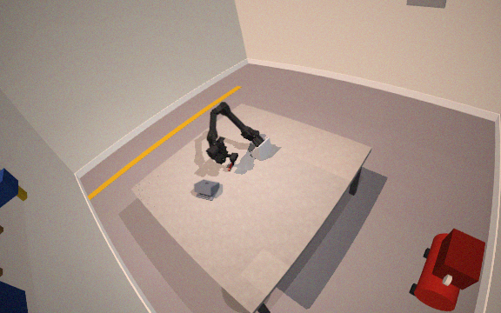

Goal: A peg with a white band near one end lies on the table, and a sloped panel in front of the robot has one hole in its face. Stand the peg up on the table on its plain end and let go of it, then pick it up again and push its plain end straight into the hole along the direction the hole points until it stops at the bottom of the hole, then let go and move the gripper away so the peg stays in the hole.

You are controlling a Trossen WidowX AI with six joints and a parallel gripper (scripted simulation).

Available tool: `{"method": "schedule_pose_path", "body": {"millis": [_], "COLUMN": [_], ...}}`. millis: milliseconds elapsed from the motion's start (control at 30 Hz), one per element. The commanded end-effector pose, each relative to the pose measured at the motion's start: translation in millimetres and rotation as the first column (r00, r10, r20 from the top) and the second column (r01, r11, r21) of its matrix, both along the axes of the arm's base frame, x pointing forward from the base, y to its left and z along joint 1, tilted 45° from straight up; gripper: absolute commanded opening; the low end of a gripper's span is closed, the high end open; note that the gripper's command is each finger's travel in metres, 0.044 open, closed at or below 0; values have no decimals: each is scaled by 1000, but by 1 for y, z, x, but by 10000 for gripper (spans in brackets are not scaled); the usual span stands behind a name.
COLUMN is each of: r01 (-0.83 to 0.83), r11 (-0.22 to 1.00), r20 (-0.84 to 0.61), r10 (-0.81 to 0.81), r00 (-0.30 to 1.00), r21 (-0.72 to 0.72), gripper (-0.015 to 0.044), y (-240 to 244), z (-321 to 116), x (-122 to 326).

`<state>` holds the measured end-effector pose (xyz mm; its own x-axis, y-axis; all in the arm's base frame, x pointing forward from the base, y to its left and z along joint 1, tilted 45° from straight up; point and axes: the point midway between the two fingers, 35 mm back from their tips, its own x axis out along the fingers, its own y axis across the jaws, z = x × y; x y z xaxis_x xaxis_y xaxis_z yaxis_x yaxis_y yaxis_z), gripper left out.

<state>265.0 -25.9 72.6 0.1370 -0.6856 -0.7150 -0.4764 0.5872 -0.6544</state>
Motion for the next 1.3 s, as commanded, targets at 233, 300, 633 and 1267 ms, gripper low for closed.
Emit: {"method": "schedule_pose_path", "body": {"millis": [233, 300, 633, 1267], "r01": [-4, -4, -4, -3], "r11": [1000, 1000, 1000, 1000], "r20": [-5, -5, -5, -4], "r10": [4, 4, 4, 3], "r00": [1000, 1000, 1000, 1000], "r21": [-6, -6, -9, -13], "gripper": [440, 440, 440, 177], "y": [-13, -15, -27, -36], "z": [-13, -15, -26, -33], "x": [2, 2, 3, 3]}}
